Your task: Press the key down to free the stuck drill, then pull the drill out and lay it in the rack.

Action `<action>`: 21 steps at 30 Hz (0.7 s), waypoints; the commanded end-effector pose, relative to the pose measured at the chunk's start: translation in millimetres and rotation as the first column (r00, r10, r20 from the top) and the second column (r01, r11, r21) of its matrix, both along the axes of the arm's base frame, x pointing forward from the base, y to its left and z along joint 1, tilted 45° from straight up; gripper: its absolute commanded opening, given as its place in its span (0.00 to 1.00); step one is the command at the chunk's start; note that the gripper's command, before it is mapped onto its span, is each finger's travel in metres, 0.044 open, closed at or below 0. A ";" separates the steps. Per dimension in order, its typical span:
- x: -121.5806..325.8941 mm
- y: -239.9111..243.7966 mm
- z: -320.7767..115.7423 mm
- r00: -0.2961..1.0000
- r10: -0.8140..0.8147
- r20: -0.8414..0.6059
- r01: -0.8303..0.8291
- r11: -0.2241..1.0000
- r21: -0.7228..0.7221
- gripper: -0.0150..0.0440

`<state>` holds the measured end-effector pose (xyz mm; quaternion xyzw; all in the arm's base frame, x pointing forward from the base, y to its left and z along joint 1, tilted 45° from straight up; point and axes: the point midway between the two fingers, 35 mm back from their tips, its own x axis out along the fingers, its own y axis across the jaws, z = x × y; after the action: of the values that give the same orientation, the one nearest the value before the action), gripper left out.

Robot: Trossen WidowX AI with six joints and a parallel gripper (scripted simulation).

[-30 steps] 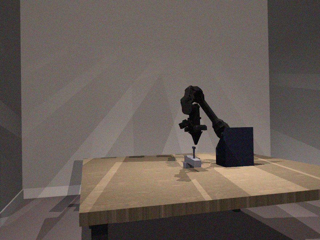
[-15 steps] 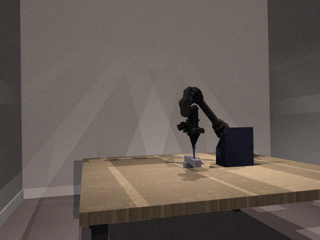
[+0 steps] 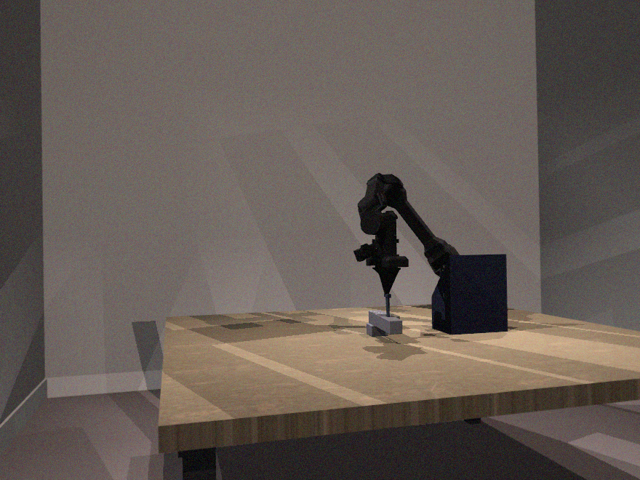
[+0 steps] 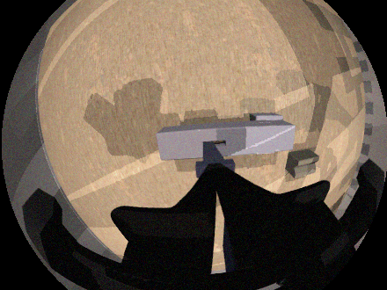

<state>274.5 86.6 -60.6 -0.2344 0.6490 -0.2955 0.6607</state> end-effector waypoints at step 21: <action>-10.6 -1.2 0.2 1.000 0.000 -0.011 -0.001 1.000 -0.008 0.25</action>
<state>266.8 87.0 -59.6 -0.2391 0.6492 -0.2944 0.6593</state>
